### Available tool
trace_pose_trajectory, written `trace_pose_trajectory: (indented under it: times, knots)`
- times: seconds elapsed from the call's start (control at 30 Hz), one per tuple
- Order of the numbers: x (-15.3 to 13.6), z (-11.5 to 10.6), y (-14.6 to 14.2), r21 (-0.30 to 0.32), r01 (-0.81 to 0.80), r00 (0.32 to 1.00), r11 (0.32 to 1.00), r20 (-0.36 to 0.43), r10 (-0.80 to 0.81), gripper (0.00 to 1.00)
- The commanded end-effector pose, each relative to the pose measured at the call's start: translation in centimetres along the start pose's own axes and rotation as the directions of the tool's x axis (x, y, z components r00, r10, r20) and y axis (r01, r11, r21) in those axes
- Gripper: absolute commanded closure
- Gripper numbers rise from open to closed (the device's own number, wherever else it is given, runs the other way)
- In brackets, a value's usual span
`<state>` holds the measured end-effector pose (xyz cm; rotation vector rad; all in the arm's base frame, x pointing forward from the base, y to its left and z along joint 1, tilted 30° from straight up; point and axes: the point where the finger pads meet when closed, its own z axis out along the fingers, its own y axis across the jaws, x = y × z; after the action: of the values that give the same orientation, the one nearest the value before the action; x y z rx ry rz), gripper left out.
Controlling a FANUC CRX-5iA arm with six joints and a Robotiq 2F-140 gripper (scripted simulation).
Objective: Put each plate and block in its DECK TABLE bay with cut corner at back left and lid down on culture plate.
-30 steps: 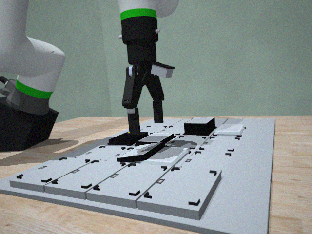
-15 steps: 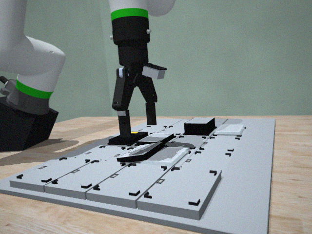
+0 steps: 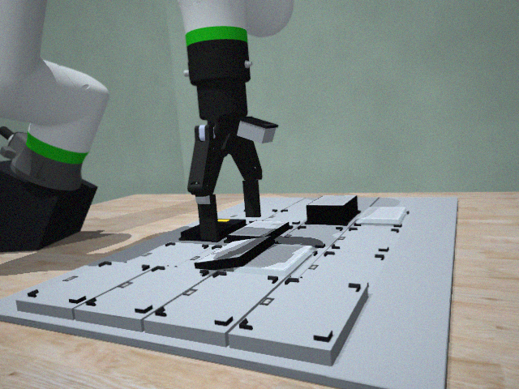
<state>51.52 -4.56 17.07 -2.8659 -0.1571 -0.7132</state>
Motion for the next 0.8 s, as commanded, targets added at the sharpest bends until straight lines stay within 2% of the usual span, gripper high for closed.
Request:
trace_pose_trajectory:
  times: [0.0,0.53,0.77]
  knots:
    - [0.1,0.4,0.0,-0.001,0.000,1.000,1.000,-0.002,0.000,0.00]
    - [0.1,2.2,0.0,-0.001,0.000,1.000,1.000,-0.002,0.000,0.00]
    - [0.1,2.2,0.0,-0.001,0.000,1.000,1.000,-0.002,0.000,0.00]
